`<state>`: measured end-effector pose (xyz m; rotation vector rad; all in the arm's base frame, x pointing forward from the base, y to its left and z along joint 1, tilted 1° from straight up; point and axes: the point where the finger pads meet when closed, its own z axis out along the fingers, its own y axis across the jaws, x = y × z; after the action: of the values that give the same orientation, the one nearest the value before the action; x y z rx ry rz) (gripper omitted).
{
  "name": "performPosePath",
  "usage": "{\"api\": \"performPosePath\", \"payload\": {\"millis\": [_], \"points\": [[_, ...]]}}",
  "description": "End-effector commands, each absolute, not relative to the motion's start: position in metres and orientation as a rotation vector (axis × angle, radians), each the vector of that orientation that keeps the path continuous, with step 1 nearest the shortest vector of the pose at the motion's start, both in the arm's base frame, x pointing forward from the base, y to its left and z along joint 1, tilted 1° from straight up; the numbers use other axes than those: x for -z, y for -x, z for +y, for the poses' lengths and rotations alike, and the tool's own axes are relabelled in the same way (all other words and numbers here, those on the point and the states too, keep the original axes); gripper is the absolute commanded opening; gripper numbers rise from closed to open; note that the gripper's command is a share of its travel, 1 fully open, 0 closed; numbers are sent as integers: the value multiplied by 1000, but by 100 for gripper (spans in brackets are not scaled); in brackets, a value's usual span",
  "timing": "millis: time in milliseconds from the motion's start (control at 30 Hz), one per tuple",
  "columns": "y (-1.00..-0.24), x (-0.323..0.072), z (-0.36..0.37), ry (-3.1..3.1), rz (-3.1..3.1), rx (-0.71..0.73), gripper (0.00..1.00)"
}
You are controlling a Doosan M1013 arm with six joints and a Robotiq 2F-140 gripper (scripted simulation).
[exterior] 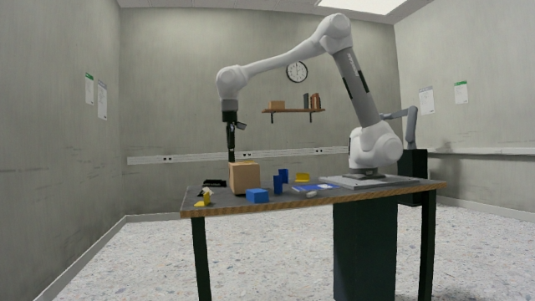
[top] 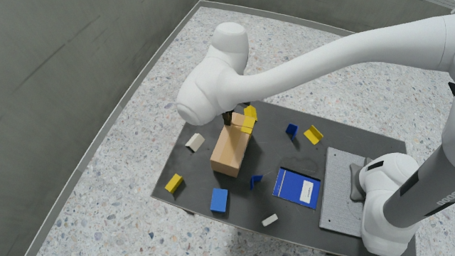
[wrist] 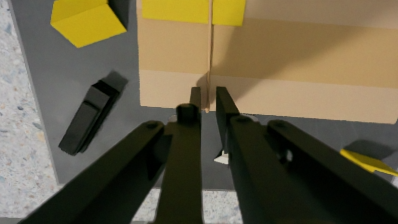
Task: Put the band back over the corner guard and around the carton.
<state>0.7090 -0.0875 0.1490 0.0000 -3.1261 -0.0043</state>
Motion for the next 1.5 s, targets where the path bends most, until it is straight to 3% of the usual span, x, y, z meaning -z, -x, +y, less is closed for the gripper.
{"api": "performPosePath", "payload": {"millis": [0,1467], "points": [[-709,-150,-87,0,-3128,5,18],[-709,-146,-87,0,-3128,5,18]]}}
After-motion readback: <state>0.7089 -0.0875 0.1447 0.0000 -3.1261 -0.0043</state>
